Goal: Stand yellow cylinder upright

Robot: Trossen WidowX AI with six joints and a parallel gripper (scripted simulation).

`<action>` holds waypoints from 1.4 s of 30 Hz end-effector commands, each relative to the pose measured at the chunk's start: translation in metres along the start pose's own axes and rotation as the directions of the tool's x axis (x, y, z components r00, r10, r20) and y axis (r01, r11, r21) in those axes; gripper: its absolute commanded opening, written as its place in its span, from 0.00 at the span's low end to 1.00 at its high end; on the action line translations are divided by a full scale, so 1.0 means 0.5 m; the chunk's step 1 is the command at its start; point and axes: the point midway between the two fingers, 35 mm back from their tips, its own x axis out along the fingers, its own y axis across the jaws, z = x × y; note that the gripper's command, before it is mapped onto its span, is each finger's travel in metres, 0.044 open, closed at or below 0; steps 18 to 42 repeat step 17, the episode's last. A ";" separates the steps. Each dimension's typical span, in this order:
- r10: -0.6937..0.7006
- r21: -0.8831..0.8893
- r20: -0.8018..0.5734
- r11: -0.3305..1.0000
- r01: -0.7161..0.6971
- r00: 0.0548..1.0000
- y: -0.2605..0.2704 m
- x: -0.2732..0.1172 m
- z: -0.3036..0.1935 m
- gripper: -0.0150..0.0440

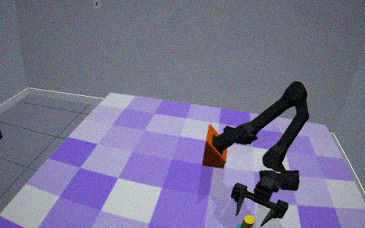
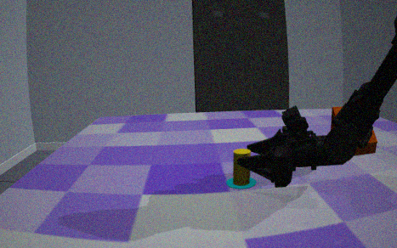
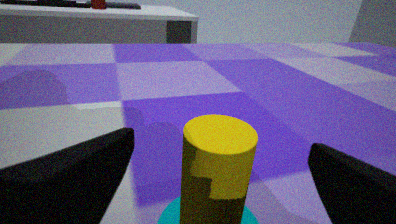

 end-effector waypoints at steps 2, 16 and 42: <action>-0.001 -0.001 0.000 1.000 0.001 1.000 0.005 0.002 0.036 0.93; 0.004 0.002 0.010 1.000 -0.004 1.000 0.002 -0.013 0.171 0.93; 0.004 0.002 0.010 1.000 -0.005 1.000 0.002 -0.014 0.172 0.93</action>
